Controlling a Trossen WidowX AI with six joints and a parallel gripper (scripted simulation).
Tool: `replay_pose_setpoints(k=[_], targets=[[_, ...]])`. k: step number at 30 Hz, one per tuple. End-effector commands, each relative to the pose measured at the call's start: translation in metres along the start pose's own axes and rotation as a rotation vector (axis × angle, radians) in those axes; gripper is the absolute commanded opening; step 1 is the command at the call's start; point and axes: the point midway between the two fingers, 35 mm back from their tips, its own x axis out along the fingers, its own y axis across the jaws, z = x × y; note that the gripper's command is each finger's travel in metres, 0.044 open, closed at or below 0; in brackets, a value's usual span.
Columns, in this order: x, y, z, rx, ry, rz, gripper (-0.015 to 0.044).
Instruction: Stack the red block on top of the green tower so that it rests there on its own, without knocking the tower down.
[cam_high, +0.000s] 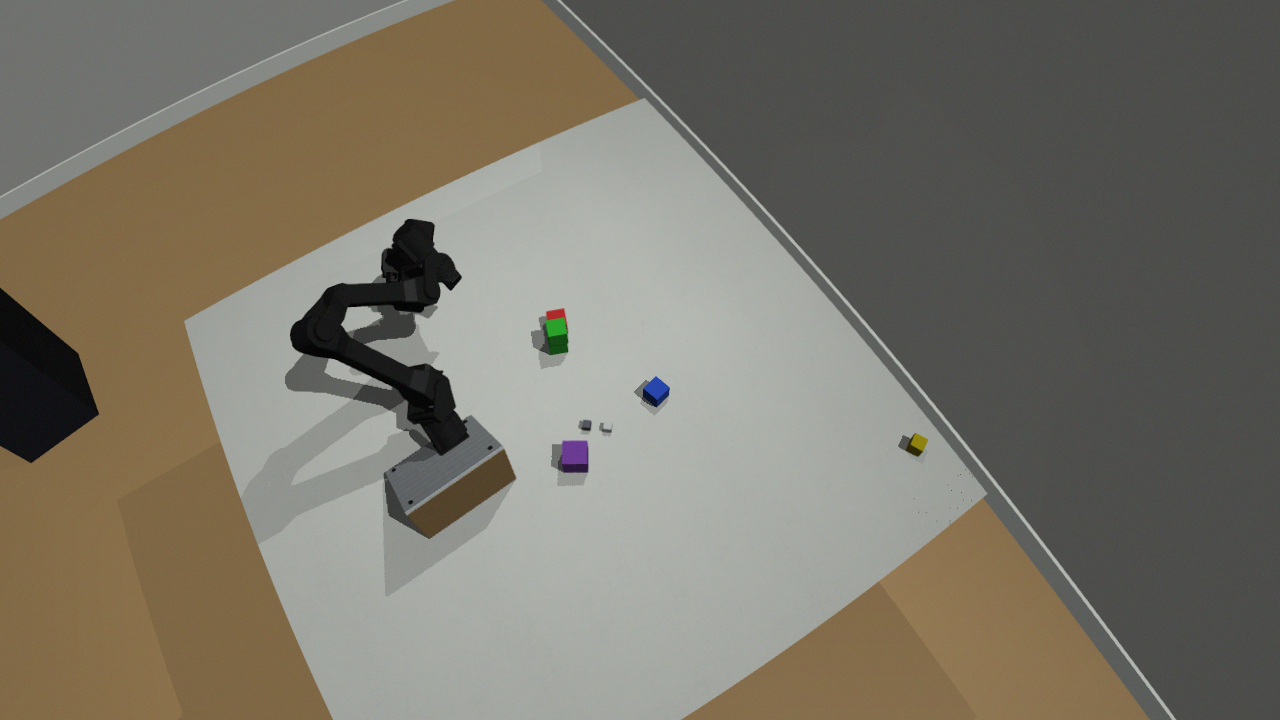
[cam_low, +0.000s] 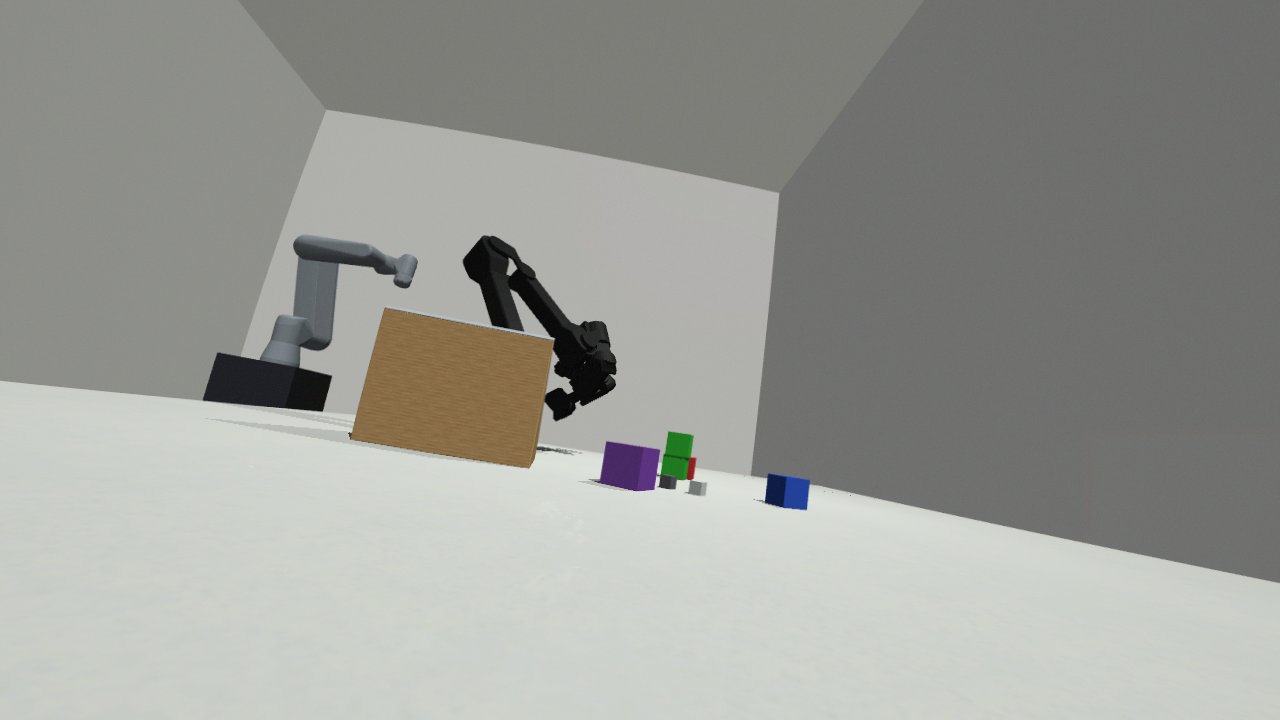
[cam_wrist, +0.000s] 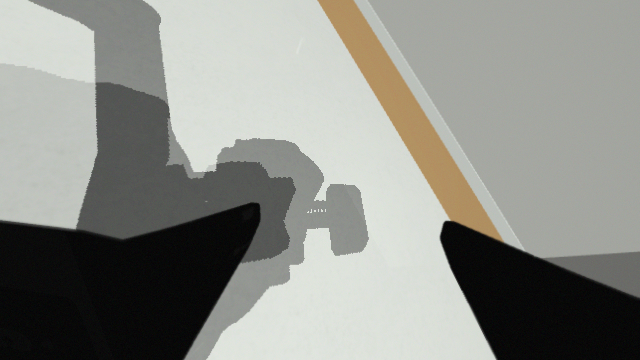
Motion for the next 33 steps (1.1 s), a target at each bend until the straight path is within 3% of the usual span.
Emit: replay_pose_setpoints(k=[1, 18, 33], targets=[[-0.02, -0.031, -0.065, 0.158, 0.23, -0.075, 0.044], [-0.119, -0.047, -0.184, 0.594, 0.723, -0.153, 0.044], [-0.223, -0.009, -0.213, 1.066, 0.996, -0.115, 0.044]])
